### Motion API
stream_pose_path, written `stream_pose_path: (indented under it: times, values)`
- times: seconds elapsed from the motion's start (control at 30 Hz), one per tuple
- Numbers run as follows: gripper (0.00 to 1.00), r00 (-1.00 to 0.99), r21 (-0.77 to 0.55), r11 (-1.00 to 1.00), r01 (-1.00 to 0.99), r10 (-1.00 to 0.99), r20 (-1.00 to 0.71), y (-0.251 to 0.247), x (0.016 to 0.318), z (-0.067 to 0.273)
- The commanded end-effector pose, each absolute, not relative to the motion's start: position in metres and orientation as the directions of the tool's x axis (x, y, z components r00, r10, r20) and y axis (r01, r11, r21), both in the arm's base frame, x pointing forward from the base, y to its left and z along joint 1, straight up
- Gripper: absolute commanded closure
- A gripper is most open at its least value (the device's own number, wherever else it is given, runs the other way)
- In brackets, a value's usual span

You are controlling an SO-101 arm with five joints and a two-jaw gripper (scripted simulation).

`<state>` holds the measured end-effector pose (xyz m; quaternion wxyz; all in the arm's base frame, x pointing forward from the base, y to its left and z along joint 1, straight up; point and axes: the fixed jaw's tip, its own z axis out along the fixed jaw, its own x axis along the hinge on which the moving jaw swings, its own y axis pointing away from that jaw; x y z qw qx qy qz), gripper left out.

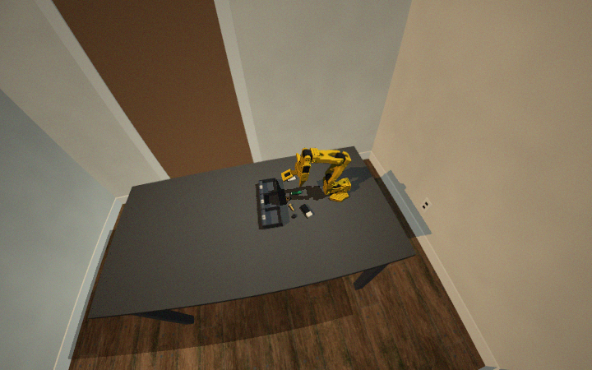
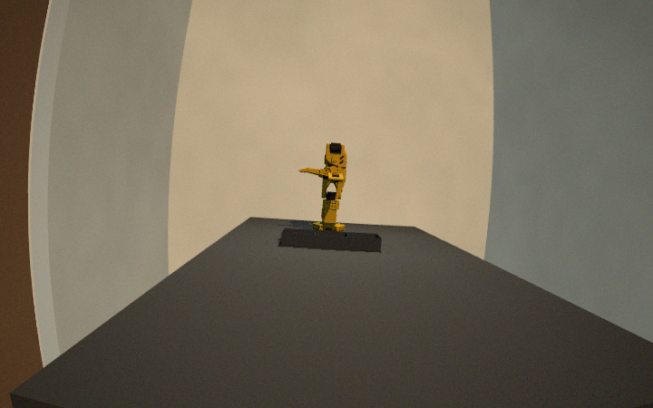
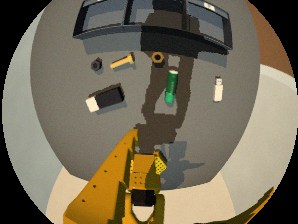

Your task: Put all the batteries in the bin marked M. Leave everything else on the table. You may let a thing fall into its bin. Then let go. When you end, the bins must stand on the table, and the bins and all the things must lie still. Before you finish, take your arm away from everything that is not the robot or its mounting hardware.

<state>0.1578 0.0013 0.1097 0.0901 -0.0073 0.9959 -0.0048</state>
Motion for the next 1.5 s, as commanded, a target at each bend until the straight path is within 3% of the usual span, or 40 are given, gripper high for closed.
stream_pose_path:
  times: [0.0, 1.2, 1.47]
  values:
    - [0.00, -0.978, -0.010, 1.000, 0.001, -0.001, -0.210, 0.000, 0.161, 0.116]
    - [0.00, -0.970, -0.010, 1.000, 0.016, 0.013, -0.243, -0.002, 0.166, 0.122]
    - [0.00, -0.950, -0.024, 1.000, 0.018, 0.010, -0.312, -0.010, 0.193, 0.126]
